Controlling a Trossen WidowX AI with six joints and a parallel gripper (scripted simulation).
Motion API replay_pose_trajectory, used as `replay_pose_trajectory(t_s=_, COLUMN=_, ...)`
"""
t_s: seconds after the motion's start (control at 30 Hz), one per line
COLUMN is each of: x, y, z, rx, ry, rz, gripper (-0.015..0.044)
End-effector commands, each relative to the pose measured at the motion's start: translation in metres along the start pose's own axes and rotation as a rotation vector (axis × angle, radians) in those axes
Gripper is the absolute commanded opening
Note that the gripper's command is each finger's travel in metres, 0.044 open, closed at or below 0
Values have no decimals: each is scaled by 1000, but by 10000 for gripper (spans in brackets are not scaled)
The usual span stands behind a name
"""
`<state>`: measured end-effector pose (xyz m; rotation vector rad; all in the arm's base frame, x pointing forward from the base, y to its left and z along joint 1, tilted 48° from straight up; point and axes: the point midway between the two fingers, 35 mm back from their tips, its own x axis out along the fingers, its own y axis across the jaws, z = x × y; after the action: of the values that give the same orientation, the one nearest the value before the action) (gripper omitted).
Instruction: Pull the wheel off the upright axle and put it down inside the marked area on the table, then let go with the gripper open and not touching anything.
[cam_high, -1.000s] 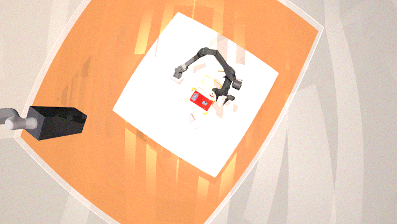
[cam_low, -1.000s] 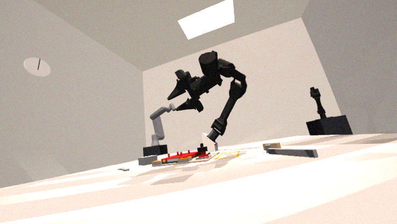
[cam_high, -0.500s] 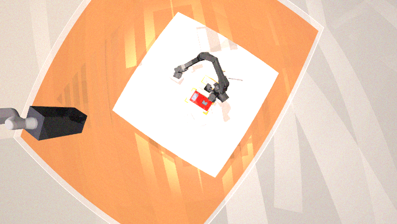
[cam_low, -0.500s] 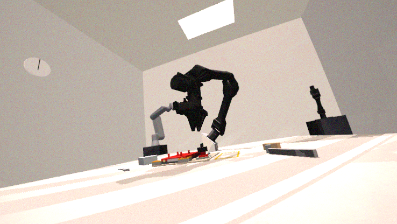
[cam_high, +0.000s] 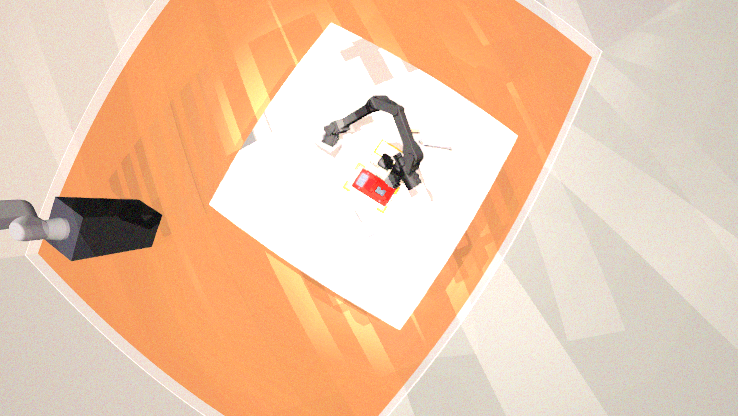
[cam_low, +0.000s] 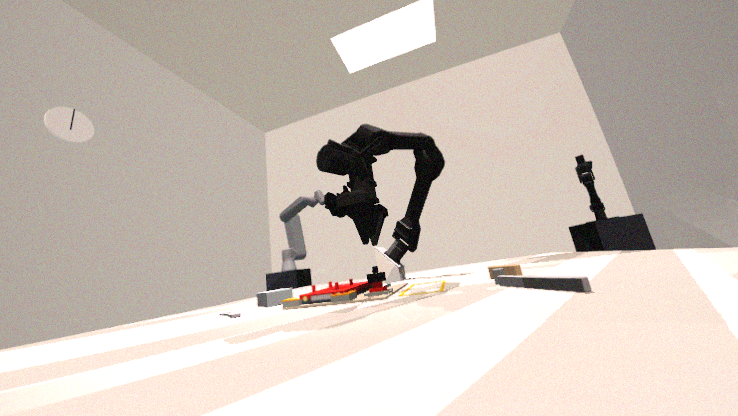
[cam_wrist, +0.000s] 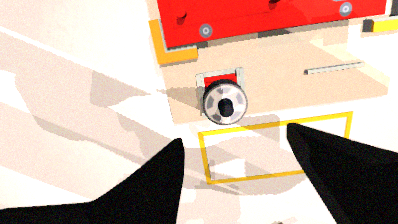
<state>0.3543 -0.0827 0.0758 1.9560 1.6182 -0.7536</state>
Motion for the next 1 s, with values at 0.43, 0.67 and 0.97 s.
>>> replay_pose_trajectory(t_s=0.43, x=72, y=-1, z=-3, rx=1, ry=10, rz=-2, gripper=300)
replay_pose_trajectory(t_s=0.67, x=69, y=-1, z=-3, rx=-4, ry=5, rz=-5, gripper=182)
replay_pose_trajectory(t_s=0.97, x=68, y=-1, z=-3, rx=-4, ry=5, rz=-5, gripper=63)
